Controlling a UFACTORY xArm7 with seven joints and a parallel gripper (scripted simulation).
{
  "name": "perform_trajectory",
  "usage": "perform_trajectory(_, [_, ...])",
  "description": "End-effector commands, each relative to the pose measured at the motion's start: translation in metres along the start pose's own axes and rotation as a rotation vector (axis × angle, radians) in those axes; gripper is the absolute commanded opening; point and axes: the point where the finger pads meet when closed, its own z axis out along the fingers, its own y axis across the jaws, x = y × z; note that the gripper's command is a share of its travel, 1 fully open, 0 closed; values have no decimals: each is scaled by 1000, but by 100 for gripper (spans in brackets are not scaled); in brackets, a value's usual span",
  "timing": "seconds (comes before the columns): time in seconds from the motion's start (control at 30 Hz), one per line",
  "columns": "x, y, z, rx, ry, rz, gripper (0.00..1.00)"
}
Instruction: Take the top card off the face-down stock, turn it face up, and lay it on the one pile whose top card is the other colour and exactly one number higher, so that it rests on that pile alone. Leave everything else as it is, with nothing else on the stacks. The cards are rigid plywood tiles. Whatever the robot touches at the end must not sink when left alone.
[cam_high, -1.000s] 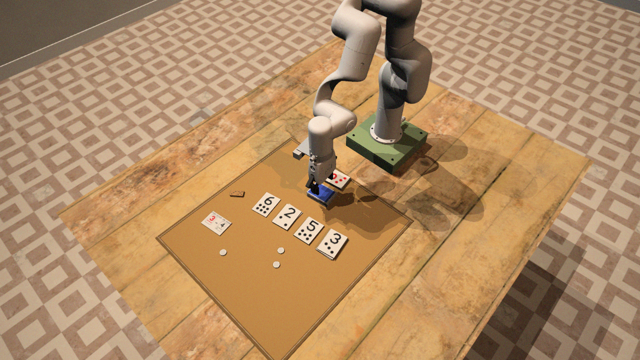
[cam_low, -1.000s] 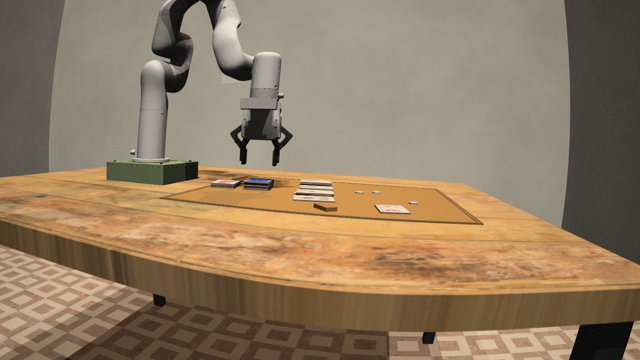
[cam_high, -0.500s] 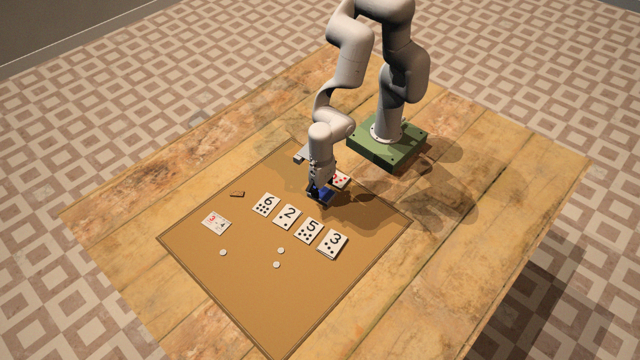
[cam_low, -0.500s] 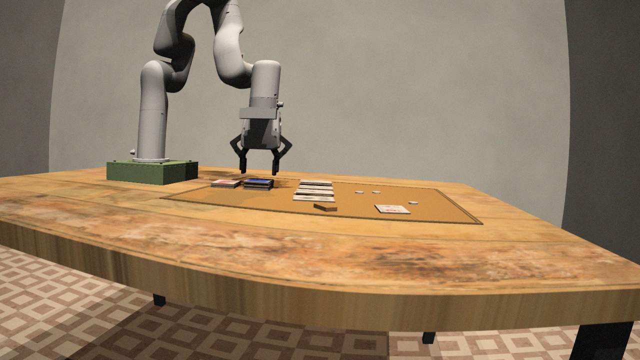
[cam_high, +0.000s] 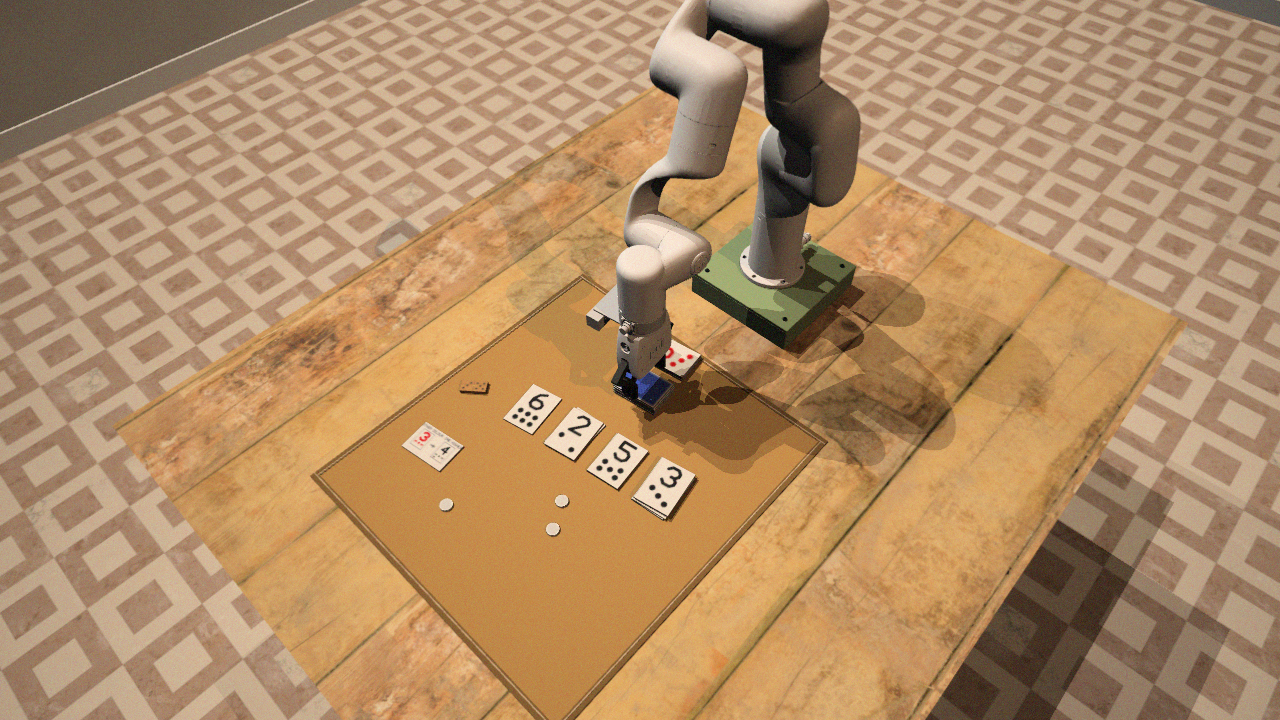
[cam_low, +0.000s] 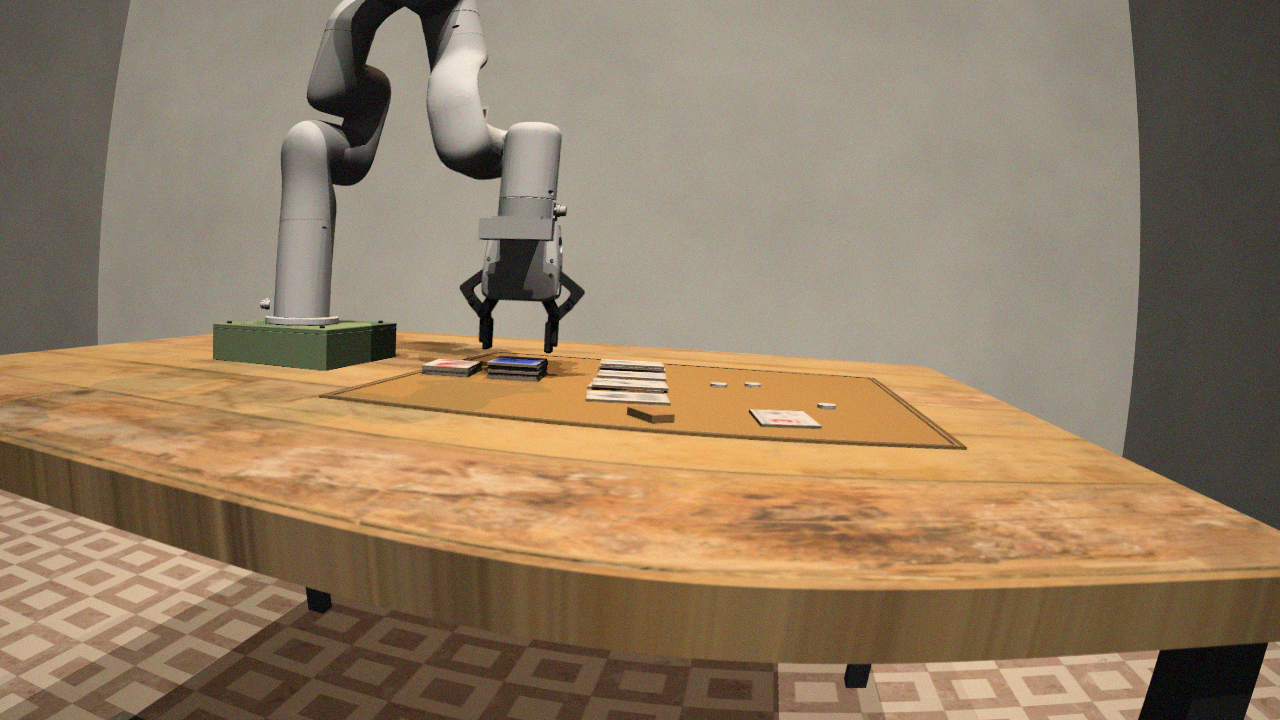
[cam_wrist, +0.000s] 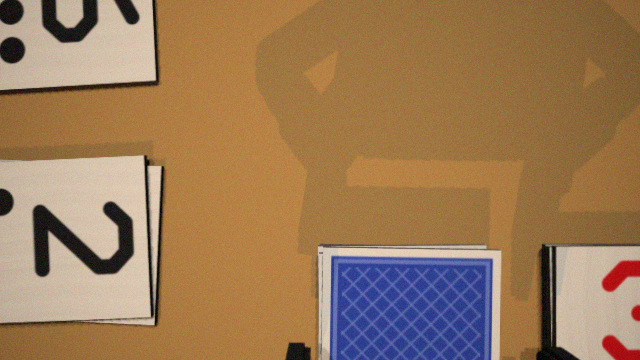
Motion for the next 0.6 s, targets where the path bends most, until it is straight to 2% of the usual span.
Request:
perform_trajectory(0.0, [0,-1,-1,3,1,0,87])
perform_trajectory(0.23, [0,-1,-1,3,1,0,87])
perform_trajectory(0.27, [0,-1,-1,3,1,0,73])
perform_trajectory(0.57, [0,-1,-1,3,1,0,73])
